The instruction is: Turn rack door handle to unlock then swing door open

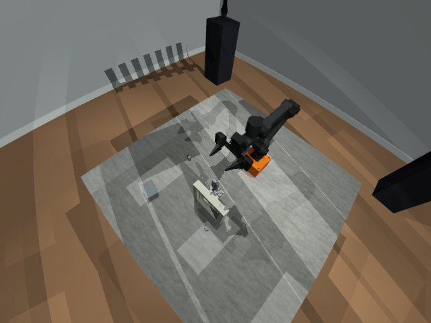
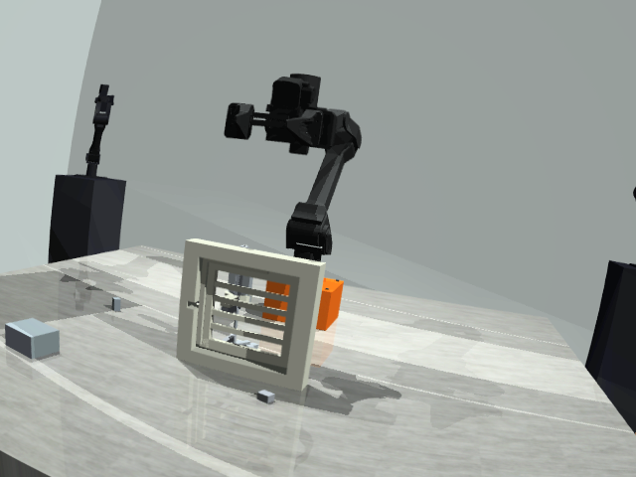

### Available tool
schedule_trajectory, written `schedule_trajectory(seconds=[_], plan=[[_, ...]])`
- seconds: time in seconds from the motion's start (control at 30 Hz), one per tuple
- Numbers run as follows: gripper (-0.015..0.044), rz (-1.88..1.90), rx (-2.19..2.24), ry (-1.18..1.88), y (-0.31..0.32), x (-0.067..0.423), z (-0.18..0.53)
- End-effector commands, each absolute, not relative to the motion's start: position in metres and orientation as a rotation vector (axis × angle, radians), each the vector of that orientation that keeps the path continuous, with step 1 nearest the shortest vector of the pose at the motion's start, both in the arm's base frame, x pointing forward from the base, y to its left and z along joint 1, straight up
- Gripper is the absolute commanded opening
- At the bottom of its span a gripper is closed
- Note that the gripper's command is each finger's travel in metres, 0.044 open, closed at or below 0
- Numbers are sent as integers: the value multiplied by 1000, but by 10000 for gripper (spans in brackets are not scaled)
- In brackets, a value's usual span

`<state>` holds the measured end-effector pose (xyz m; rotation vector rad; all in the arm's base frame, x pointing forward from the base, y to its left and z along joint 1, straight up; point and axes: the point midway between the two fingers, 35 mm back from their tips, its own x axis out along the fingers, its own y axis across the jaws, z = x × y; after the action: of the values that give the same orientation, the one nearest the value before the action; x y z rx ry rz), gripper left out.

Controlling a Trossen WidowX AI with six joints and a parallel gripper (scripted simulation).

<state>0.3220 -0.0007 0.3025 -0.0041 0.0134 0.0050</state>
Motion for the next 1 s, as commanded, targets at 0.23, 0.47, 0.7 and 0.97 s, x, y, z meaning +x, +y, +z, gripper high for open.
schedule_trajectory(seconds=[0.23,0.47,0.7,0.97], plan=[[288,4,-8,179,-1,340,285],[288,4,-13,359,-1,355,266],[288,5,-17,538,-2,364,245],[288,8,-23,743,-2,369,223]])
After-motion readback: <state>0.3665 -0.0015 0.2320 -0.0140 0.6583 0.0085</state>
